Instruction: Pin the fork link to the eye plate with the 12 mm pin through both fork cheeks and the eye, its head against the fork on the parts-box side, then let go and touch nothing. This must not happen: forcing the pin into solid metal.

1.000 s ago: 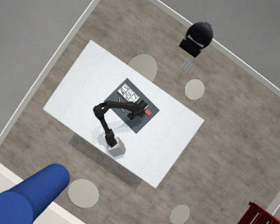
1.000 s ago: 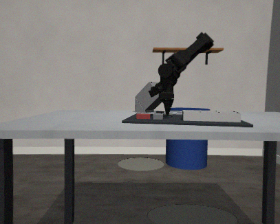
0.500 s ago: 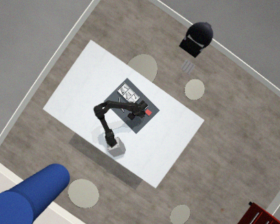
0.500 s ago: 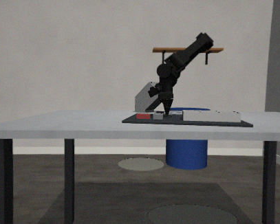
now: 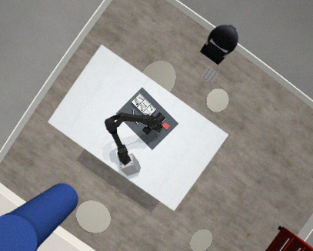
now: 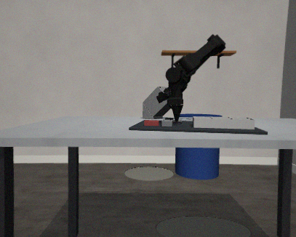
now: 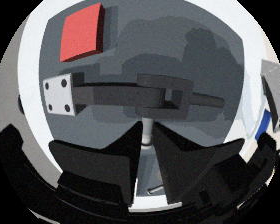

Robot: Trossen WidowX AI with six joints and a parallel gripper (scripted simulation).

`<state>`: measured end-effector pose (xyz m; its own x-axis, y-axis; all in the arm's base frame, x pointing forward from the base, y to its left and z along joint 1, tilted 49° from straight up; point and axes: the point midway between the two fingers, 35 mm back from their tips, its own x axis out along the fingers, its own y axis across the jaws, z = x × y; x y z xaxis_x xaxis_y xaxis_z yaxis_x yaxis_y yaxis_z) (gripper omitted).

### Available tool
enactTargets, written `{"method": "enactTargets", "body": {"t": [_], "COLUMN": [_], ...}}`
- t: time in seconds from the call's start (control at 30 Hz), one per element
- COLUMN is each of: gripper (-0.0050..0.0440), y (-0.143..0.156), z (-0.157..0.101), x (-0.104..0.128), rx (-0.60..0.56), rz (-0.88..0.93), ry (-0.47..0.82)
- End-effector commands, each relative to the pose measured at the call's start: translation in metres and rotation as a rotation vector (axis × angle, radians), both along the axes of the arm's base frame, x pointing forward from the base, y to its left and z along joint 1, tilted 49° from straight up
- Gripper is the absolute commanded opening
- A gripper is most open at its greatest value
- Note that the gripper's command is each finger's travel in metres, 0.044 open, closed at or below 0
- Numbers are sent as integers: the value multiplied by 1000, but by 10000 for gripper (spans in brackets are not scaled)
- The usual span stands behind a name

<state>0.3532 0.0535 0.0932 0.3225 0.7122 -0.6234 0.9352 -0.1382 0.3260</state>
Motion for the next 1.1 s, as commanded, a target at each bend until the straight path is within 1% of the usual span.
{"method": "enactTargets", "body": {"t": [0.0, 0.37, 0.53, 1.07], "gripper": [13, 13, 13, 13], "y": [-3, -3, 2, 5], "z": [-3, -3, 1, 4], "x": [0, 0, -1, -3], "rx": [-9, -9, -9, -9], "rz": [-7, -7, -7, -7], "ry": [7, 7, 7, 7]}}
